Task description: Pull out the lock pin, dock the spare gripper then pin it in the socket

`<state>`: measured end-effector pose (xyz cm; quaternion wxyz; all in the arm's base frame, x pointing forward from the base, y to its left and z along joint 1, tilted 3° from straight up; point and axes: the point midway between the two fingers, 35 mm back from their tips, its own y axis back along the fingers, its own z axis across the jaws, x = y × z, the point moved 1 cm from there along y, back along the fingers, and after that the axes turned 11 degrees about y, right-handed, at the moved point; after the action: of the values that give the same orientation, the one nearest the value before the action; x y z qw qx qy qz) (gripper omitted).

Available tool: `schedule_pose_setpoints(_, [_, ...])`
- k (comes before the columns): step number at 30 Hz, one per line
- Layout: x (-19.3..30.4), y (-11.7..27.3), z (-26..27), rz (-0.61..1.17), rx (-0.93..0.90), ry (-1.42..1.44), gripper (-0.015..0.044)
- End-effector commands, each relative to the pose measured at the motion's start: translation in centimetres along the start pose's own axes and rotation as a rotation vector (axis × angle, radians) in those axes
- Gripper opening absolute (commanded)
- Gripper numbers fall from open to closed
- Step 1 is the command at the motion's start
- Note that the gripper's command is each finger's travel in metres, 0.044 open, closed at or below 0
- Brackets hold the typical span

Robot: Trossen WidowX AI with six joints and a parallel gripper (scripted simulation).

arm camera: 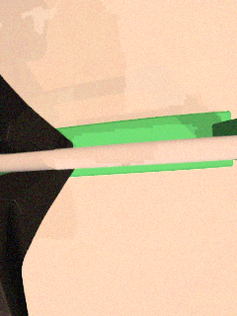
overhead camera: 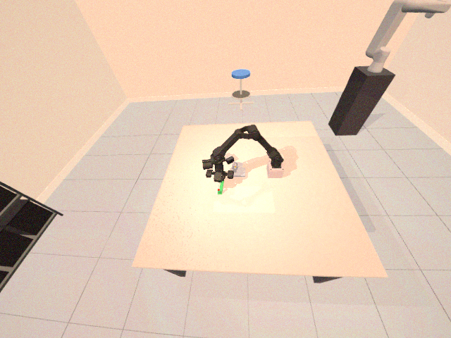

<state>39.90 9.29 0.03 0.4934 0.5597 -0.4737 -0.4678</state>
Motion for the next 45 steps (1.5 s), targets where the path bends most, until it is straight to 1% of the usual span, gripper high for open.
schedule_pose_setpoints(1, [0.1, -0.5, 0.1, 0.001, -0.006, 0.005, 0.0])
schedule_pose_setpoints(16, [0.0, -0.1, 0.0, 0.0, 0.0, 0.001, 0.0])
schedule_pose_setpoints(28, [0.0, -0.1, 0.0, 0.0, 0.0, 0.001, 0.0315])
schedule_pose_setpoints(33, [-0.1, 1.3, 0.1, 0.0, -0.004, 0.001, 0.044])
schedule_pose_setpoints(45, [-0.4, 4.0, 0.3, 0.001, -0.012, 0.004, 0.044])
